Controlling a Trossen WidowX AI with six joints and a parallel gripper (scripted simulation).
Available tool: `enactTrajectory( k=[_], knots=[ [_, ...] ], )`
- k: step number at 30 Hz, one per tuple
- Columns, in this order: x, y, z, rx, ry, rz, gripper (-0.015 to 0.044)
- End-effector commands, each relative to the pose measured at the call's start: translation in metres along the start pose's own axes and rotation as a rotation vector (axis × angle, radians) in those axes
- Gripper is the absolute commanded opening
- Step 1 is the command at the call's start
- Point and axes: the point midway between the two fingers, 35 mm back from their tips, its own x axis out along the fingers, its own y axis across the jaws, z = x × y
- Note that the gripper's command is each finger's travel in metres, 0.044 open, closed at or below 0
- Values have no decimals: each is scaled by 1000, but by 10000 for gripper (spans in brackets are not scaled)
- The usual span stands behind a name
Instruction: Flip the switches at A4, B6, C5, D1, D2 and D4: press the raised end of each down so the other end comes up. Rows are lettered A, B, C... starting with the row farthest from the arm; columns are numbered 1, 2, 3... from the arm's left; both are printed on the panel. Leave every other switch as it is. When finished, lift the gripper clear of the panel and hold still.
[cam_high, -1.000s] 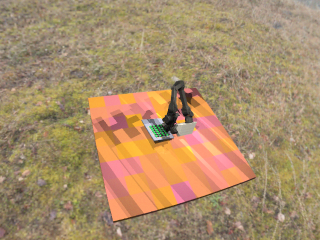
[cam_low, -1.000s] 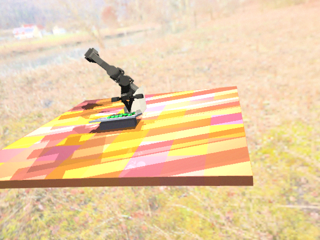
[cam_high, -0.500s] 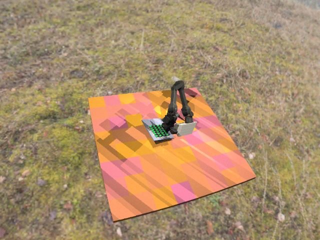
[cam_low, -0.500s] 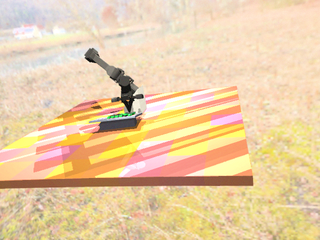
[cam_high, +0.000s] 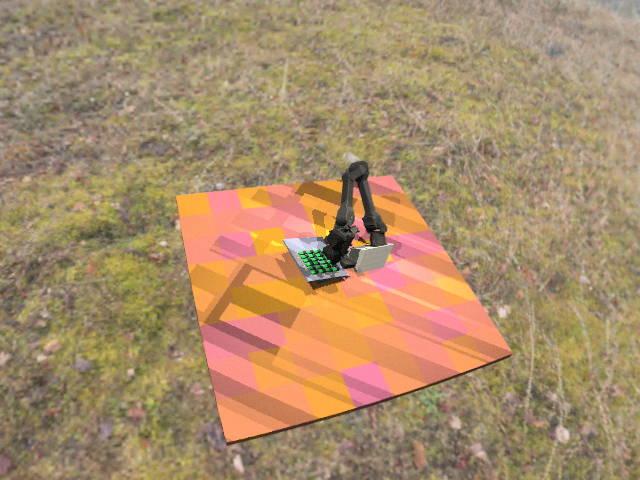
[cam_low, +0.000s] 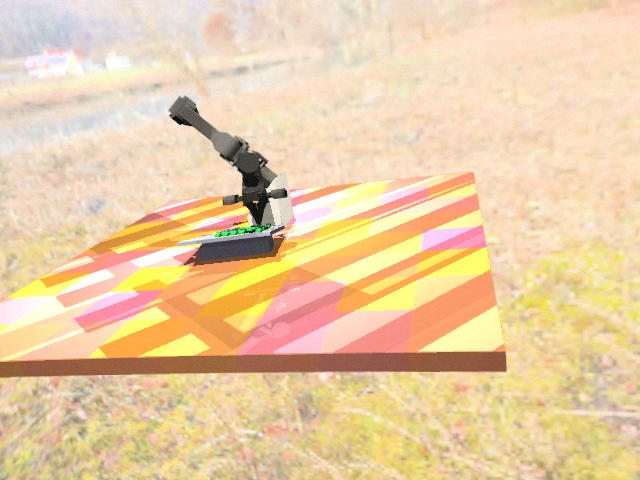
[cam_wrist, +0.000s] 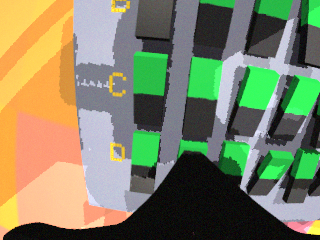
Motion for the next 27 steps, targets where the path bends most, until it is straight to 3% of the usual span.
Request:
enactTrajectory(
  k=[1,16,23,27],
  knots=[
    [1,0,0,-2,0,-3,0],
    [3,-1,0,-2,0,-3,0],
    [-60,1,-2,-2,-24,1,0],
    [-62,0,-3,-2,-25,0,0]
  ],
)
